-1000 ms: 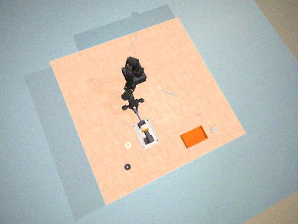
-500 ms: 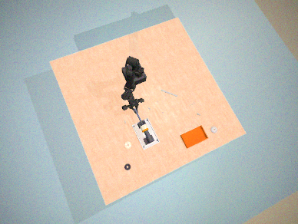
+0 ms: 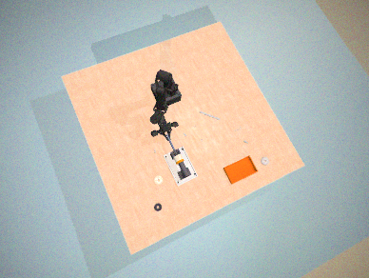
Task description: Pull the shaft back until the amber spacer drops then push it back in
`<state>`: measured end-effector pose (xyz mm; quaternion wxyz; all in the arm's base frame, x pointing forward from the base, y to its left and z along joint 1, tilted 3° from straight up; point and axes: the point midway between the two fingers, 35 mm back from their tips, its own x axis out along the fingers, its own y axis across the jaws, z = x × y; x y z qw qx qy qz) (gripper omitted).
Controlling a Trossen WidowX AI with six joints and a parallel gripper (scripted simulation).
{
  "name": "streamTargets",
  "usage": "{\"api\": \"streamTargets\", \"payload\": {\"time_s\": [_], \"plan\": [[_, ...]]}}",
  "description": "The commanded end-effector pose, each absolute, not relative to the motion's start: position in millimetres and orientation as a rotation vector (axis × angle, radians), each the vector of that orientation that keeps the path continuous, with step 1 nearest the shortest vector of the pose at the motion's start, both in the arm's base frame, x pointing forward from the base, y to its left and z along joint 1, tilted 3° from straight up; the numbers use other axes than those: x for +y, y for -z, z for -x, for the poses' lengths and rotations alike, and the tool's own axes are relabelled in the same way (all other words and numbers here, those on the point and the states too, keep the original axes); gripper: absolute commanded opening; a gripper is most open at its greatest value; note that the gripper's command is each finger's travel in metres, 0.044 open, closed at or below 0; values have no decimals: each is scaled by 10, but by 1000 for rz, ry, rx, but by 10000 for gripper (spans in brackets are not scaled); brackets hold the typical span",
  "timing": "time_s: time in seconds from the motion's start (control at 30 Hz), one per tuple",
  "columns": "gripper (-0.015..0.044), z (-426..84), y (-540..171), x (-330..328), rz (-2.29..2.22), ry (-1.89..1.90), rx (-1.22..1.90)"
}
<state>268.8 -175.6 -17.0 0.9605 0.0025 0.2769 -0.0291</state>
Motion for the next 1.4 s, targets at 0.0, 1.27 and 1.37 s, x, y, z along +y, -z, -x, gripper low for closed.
{"api": "streamTargets", "payload": {"time_s": [0.0,1.27,1.37], "plan": [[0,-2681,166,-1753,-3,56,559],[0,-2644,166,-1751,-3,56,560],[0,-2641,166,-1751,-3,56,560]]}}
